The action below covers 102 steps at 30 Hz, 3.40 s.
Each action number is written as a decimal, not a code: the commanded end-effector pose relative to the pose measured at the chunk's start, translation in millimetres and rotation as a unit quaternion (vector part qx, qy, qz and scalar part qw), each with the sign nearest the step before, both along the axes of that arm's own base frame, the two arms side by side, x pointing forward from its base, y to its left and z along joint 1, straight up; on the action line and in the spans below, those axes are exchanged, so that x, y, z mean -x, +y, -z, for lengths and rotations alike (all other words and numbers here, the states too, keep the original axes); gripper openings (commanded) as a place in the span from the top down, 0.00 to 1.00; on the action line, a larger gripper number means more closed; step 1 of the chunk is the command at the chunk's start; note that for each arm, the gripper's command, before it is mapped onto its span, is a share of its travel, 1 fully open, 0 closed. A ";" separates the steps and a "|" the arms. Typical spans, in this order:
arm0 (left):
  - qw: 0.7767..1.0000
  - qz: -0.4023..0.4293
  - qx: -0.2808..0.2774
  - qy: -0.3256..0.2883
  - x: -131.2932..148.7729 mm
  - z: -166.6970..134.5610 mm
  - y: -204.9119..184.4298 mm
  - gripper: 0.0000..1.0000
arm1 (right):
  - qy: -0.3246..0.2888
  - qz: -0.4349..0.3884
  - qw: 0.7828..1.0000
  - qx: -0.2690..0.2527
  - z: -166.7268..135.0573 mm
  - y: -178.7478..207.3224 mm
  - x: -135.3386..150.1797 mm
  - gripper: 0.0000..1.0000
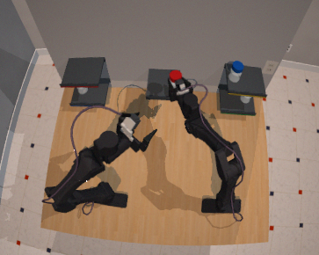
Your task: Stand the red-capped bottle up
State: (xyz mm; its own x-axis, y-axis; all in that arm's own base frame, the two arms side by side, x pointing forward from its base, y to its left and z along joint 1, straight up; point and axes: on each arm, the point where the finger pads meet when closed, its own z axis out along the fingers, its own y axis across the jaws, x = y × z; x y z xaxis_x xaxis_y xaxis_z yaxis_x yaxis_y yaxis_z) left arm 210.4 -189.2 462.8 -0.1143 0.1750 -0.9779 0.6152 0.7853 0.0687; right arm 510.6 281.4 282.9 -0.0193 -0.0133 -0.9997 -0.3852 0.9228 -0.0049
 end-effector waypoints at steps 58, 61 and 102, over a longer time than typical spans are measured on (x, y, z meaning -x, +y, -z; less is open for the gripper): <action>0.995 0.093 -0.029 0.019 -77.0 103.2 -161.6 0.11 | -0.021 0.191 0.981 -0.007 96.9 -251.4 119.1 0.48; 0.995 0.093 -0.029 0.019 -77.0 103.2 -161.6 0.11 | -0.027 0.187 0.982 -0.010 92.2 -249.7 116.9 0.48; 0.995 0.093 -0.029 0.019 -77.0 103.2 -161.6 0.11 | -0.025 0.195 0.980 -0.008 96.0 -292.4 68.2 0.48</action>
